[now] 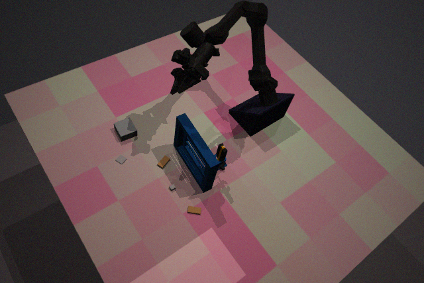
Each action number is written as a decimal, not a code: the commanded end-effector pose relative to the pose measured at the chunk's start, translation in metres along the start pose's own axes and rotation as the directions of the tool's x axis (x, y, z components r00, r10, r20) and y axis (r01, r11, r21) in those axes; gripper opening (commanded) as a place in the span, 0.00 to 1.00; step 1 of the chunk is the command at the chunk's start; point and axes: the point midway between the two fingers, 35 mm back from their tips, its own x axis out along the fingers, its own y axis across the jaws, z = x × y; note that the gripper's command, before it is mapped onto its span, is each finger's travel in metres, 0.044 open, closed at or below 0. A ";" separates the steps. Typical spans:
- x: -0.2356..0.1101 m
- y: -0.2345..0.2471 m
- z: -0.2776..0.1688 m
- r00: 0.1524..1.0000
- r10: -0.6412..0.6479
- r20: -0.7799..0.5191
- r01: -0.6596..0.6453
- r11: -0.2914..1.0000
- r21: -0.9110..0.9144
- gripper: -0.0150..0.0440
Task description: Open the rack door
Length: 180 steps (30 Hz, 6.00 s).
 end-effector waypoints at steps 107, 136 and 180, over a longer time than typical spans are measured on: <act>0.078 0.015 -0.250 0.332 -0.754 -0.567 0.425 0.656 -0.623 0.73; 0.079 0.013 -0.251 0.332 -0.754 -0.567 0.363 0.657 -0.661 0.27; 0.079 0.013 -0.251 0.332 -0.754 -0.567 -0.937 -0.192 -0.293 0.27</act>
